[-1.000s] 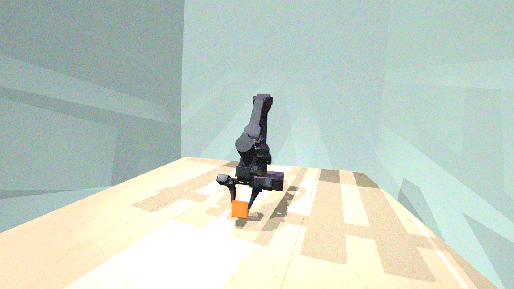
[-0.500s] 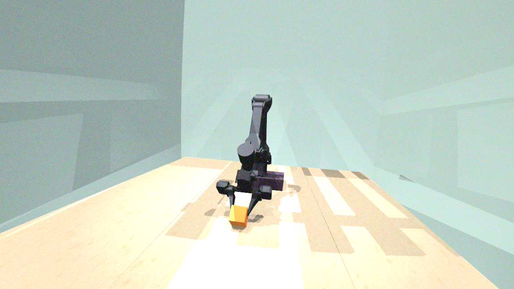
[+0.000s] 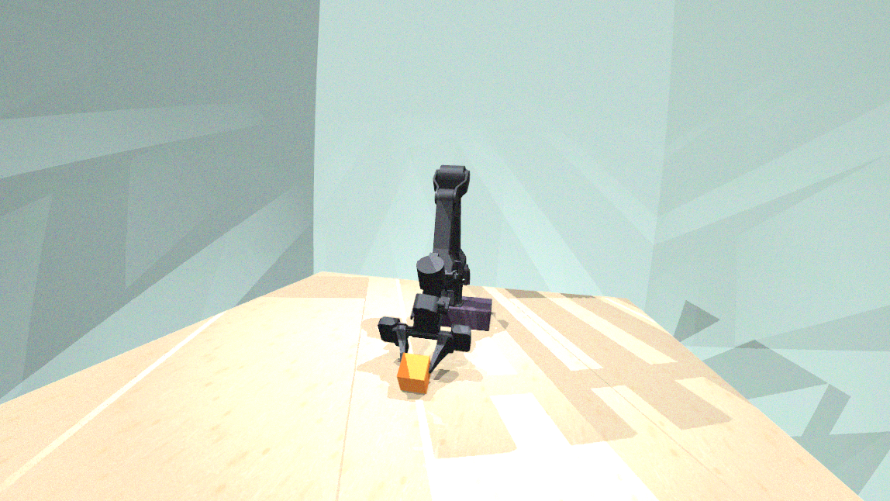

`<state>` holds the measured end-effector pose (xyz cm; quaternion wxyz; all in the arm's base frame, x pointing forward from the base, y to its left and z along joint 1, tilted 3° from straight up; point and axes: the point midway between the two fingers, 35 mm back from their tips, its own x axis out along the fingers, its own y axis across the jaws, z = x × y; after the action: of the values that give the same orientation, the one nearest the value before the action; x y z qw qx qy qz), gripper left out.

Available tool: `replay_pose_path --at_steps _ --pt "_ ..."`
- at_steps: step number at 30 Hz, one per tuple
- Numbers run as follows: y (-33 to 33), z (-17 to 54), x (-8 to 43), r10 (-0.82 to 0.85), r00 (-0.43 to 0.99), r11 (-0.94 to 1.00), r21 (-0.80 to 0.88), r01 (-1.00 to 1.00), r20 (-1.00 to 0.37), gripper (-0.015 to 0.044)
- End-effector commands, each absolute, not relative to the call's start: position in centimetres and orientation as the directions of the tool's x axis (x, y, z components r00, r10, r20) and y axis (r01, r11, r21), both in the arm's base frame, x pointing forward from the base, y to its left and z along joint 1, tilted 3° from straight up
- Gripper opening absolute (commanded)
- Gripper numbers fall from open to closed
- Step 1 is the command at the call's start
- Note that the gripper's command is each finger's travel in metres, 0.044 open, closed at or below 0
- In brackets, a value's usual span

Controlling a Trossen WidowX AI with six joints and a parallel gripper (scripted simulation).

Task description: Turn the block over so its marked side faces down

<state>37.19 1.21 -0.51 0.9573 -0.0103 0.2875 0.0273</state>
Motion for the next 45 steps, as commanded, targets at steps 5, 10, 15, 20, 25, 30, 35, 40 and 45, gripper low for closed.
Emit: replay_pose_path --at_steps 5,10,15,20,25,30,35,40,45 --pt "1.23 -0.45 36.53 0.051 0.859 0.998 0.002 -0.059 -0.509 0.0000" --pt "1.23 -0.24 36.49 0.052 0.870 0.998 0.002 -0.059 -0.490 0.0000" --pt "1.23 -0.24 36.49 0.052 0.870 0.998 0.002 -0.059 -0.490 0.0000" --pt "1.23 -0.24 36.49 0.052 0.870 0.998 0.002 -0.059 -0.490 0.0000" --pt "1.23 -0.24 36.49 0.052 0.870 0.998 0.002 -0.059 -0.490 0.0131" --pt "1.23 -0.24 36.49 0.052 0.870 0.998 0.002 -0.059 -0.490 0.0263" --pt "1.23 -0.24 36.49 0.052 0.870 0.998 0.002 -0.059 -0.490 0.0394" --pt "1.23 -0.24 36.49 0.052 0.870 0.998 0.002 -0.059 -0.490 0.0440" --pt "1.23 -0.24 36.49 0.052 0.870 0.998 0.002 -0.059 -0.490 0.0440"
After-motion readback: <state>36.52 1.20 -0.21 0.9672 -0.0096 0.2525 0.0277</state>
